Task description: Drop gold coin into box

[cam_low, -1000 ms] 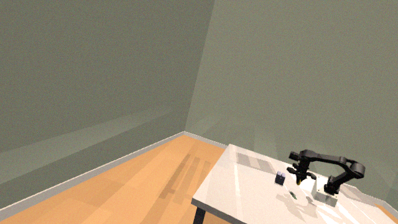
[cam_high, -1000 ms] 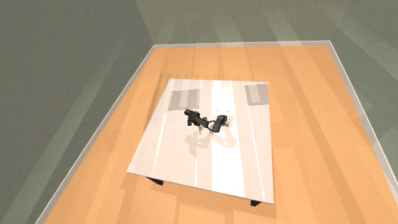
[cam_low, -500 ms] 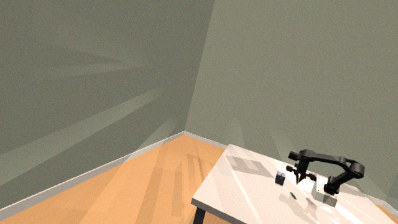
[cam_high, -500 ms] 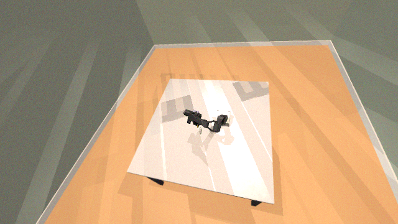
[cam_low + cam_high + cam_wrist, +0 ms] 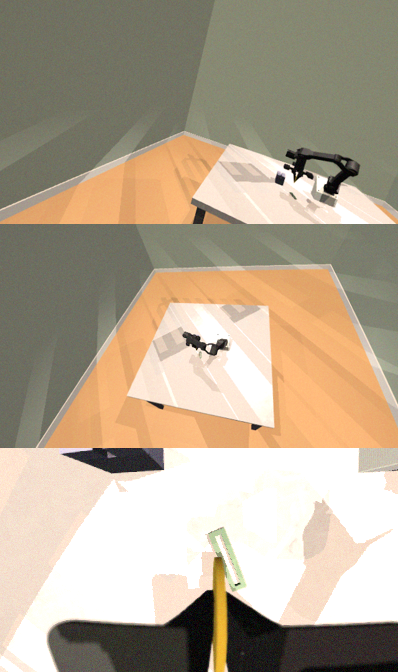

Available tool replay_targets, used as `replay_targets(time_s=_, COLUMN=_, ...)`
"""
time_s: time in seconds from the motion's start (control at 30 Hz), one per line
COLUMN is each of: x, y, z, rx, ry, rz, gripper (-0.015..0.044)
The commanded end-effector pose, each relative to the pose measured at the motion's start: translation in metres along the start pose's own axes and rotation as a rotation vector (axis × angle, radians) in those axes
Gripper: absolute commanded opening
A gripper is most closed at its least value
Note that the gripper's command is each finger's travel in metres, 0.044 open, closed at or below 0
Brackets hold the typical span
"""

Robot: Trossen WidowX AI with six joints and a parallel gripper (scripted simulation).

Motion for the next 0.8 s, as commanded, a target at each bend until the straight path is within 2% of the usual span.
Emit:
replay_targets(time_s=0.0, x=-0.003, y=0.009, z=0.005, rx=-0.007, ry=-0.005, rz=0.010, gripper=0.0000)
replay_targets(time_s=0.77, x=-0.005, y=0.048, z=0.045, rx=-0.007, ry=-0.010, rz=0.012, gripper=0.0000)
Point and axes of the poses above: the point midway between the two fingers, 35 mm back from their tips, its own x axis out along the fingers, its own y axis across the jaws, z = x × y, the point moved 1 cm from there along -x, back along the fingers, and after that the axes turned 6 degrees about x, right-handed, at the moved point
